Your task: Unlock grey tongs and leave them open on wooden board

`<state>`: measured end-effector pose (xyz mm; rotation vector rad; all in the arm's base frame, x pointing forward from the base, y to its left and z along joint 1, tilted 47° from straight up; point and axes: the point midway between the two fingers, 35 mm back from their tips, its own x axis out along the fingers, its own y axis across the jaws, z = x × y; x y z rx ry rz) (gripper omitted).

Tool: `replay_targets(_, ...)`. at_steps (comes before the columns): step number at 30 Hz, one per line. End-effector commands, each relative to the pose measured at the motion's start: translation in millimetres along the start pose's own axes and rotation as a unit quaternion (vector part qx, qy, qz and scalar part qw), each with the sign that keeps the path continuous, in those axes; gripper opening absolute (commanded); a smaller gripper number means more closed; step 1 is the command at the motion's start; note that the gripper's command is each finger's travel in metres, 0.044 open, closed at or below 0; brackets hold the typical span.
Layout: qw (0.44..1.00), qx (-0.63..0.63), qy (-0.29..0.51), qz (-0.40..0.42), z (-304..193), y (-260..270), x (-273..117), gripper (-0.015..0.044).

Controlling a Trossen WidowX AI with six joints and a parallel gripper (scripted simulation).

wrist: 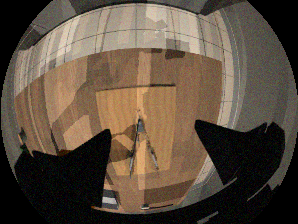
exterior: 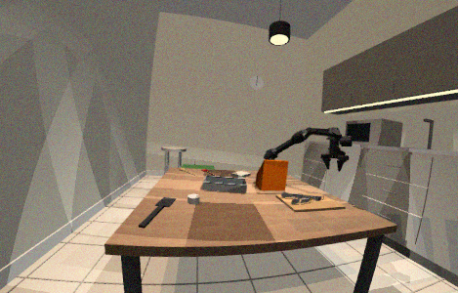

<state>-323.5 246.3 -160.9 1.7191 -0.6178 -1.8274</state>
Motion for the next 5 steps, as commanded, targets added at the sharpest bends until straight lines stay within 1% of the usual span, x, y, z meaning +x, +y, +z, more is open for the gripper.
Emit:
replay_targets(1,1.000,-0.003,0.001,-0.001,0.0,-0.1,-0.5,0.0440)
replay_targets(5,1.000,-0.003,0.001,-0.001,0.0,-0.1,-0.5,0.0440)
